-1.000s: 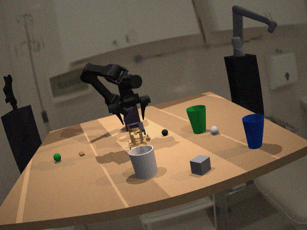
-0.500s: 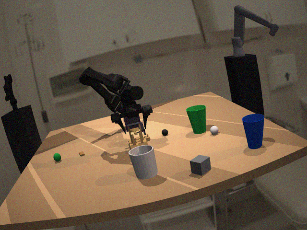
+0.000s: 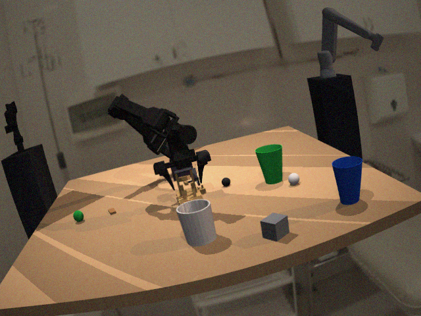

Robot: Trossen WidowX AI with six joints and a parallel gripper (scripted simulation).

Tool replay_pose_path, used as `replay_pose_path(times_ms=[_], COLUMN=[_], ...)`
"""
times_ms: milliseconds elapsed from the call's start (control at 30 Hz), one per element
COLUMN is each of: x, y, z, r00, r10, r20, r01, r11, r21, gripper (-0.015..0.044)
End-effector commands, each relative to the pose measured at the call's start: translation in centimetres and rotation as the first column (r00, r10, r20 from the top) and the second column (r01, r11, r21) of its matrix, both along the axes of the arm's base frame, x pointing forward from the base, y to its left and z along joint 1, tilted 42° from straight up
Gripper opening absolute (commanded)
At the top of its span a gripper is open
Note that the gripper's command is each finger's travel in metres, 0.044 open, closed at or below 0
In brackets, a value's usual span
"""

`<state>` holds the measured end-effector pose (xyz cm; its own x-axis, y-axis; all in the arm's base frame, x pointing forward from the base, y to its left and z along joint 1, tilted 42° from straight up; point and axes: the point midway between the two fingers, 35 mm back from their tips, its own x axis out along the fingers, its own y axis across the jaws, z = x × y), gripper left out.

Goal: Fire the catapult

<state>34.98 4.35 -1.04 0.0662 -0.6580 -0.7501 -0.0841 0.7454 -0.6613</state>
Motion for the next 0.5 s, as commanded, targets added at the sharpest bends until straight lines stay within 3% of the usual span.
replay_pose_path(times_ms=[0, 467], x=[-0.1, 0.0], y=[-0.5, -2.1], z=[-0.5, -2.1], r00=[1.000, 1.000], r10=[0.005, 0.005], r20=[-0.005, -0.005], r01=[-0.005, -0.005], r11=[1.000, 1.000], r21=[-0.007, -0.009], gripper=[0.0440, 0.0440])
